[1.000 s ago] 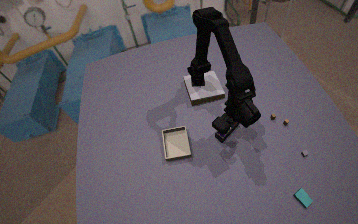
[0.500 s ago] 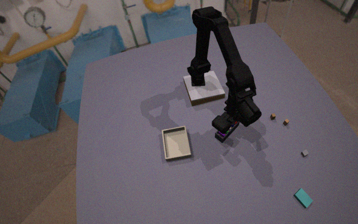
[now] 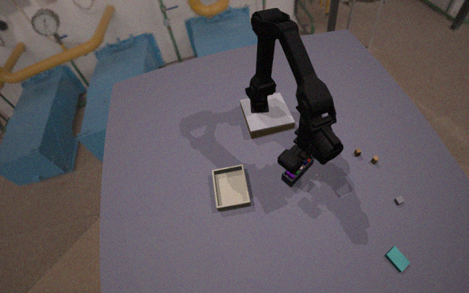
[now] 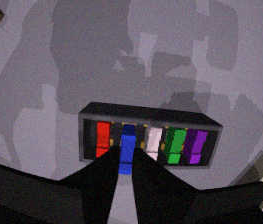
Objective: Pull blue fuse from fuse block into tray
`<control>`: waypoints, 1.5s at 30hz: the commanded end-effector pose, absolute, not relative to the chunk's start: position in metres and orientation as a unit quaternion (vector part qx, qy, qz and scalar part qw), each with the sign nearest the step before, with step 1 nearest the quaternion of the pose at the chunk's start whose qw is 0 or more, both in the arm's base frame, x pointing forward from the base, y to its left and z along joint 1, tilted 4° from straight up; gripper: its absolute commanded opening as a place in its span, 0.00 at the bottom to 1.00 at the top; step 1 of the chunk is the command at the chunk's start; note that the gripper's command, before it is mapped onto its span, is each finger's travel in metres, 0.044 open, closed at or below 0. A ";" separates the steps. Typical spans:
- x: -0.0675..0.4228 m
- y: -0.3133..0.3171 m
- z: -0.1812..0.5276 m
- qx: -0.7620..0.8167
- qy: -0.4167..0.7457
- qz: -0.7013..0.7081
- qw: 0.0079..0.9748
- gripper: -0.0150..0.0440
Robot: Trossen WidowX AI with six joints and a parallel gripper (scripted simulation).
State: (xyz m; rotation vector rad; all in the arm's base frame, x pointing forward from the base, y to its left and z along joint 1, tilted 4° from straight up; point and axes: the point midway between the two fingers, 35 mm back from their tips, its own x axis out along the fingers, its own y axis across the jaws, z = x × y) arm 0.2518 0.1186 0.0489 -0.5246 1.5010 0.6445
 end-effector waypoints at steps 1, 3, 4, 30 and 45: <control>0.253 0.119 0.052 -0.233 0.660 0.284 0.655 0.25; 0.253 0.118 0.053 -0.233 0.660 0.284 0.655 0.25; 0.253 0.118 0.054 -0.233 0.660 0.284 0.655 0.25; 0.253 0.117 0.067 -0.233 0.660 0.283 0.656 0.25; 0.254 0.117 0.080 -0.233 0.660 0.283 0.656 0.25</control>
